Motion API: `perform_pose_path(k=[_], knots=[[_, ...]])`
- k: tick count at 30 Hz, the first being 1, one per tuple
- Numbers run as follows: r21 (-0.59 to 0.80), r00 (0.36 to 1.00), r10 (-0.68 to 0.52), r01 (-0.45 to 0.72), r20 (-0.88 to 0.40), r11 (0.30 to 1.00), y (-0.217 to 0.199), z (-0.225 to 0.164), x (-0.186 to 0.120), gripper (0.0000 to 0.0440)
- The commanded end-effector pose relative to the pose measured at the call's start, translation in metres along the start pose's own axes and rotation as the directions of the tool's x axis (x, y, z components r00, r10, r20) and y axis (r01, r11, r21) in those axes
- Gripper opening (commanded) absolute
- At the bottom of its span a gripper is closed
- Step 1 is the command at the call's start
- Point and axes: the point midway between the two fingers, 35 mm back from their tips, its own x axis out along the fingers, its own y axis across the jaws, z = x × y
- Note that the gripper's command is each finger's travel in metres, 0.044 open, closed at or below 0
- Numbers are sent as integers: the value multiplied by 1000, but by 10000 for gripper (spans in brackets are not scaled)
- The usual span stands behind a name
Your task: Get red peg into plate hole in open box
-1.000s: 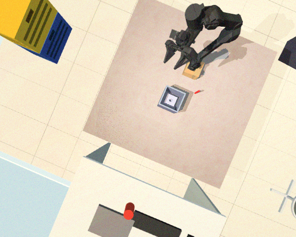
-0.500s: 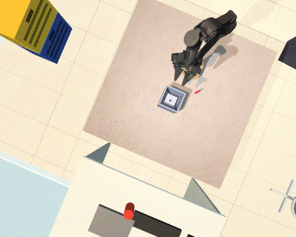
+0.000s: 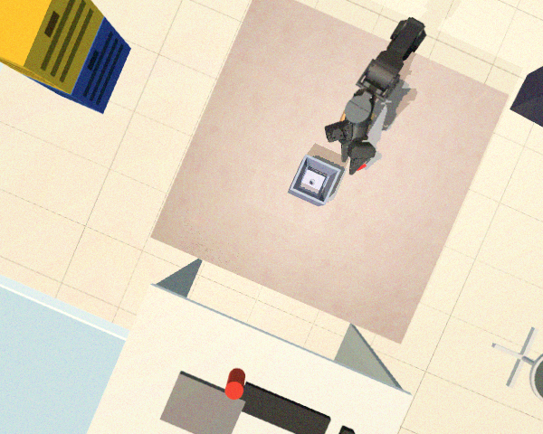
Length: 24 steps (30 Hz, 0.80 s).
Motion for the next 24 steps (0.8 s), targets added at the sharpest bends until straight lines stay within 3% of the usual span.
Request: perform_pose_path(k=[1,12,24], knots=[[60,996,-60,64,-65,996,-11,-17,14,426],[177,944,-234,278,-235,944,-46,-69,40,423],[243,824,-441,537,-355,808,-93,-119,56,424]])
